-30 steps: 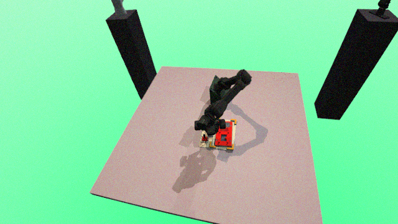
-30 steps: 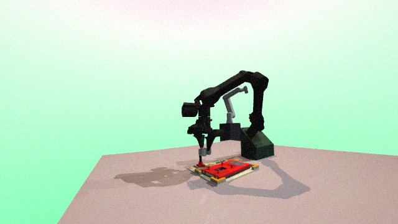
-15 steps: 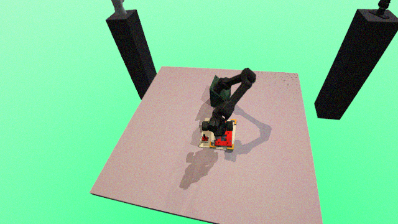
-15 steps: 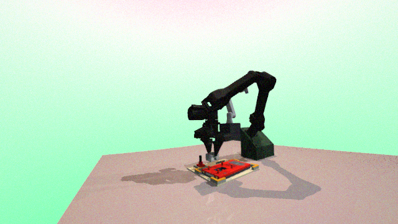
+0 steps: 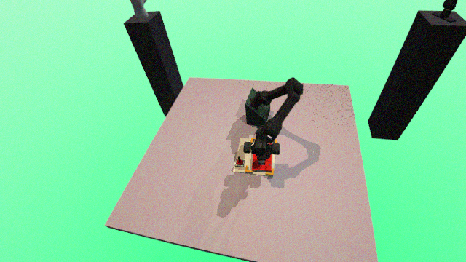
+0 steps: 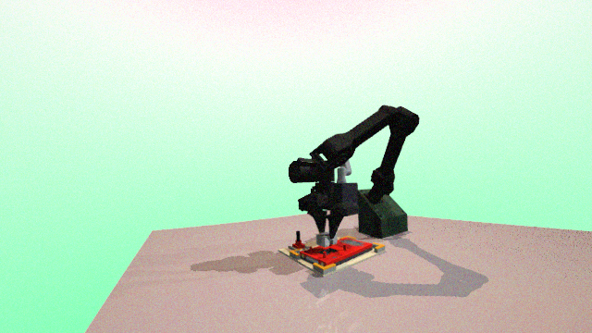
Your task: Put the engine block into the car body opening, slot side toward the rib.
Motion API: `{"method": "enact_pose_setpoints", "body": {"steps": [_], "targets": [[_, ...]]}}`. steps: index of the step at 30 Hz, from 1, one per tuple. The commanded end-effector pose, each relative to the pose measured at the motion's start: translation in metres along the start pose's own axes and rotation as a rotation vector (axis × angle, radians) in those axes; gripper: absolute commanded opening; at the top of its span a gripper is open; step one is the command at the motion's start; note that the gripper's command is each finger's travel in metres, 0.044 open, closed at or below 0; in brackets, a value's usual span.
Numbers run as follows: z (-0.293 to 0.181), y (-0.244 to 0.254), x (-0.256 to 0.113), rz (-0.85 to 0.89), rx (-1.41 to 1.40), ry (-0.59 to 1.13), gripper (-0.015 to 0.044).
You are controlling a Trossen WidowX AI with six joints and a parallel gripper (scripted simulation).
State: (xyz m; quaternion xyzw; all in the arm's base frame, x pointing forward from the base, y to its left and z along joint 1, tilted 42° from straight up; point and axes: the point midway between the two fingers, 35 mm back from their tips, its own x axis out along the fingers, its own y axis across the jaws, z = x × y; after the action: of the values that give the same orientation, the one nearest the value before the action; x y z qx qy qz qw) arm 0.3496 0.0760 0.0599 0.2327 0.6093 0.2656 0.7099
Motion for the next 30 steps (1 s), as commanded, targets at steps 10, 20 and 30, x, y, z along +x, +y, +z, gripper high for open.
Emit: {"method": "enact_pose_setpoints", "body": {"steps": [10,20,30], "targets": [[-0.0011,0.0017,-0.0002,0.005,0.019,-0.002,0.0159],[-0.001,0.0028,-0.0003,0.005,0.0,-0.002,0.0159],[-0.0013,0.0028,-0.0003,0.005,-0.015,-0.002,0.0159]]}}
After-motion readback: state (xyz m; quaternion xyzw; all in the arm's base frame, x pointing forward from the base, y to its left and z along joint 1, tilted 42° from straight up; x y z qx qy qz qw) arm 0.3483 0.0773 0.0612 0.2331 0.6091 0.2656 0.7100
